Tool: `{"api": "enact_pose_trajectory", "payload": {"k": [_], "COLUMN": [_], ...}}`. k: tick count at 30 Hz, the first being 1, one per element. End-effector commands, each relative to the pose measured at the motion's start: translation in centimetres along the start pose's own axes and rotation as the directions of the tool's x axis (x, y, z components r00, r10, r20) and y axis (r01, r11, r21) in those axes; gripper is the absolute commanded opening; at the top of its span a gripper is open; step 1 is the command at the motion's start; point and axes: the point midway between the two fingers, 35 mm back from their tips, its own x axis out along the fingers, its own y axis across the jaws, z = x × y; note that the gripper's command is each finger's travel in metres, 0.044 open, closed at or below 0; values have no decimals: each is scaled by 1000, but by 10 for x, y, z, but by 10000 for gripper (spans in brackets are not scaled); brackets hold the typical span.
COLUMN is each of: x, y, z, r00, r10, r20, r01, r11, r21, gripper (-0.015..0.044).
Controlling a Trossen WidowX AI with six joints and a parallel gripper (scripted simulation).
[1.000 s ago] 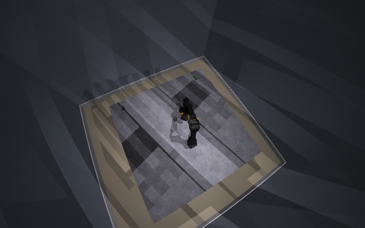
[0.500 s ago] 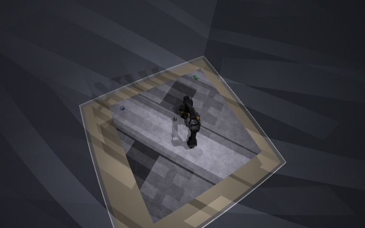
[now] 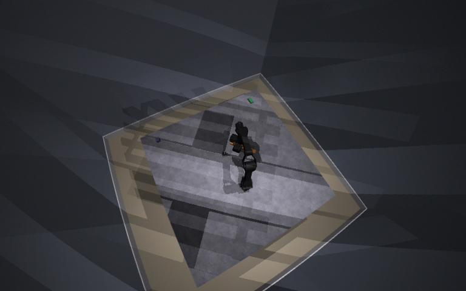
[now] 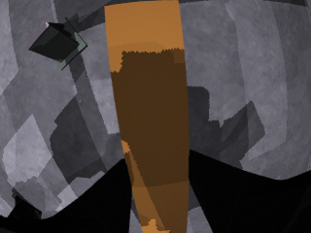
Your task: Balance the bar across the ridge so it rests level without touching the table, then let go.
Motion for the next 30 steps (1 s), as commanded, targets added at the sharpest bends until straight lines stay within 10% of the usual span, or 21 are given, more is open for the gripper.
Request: {"api": "enact_pose_trajectory", "payload": {"k": [1, 30], "x": [-9, -12], "y": [1, 58], "z": [1, 90], "r00": [1000, 1000], "r10": [-11, -6], "r20": [12, 21], "r01": [11, 13], "r11": [1000, 931], "r21": [-6, -365], "gripper": [0, 0]}}
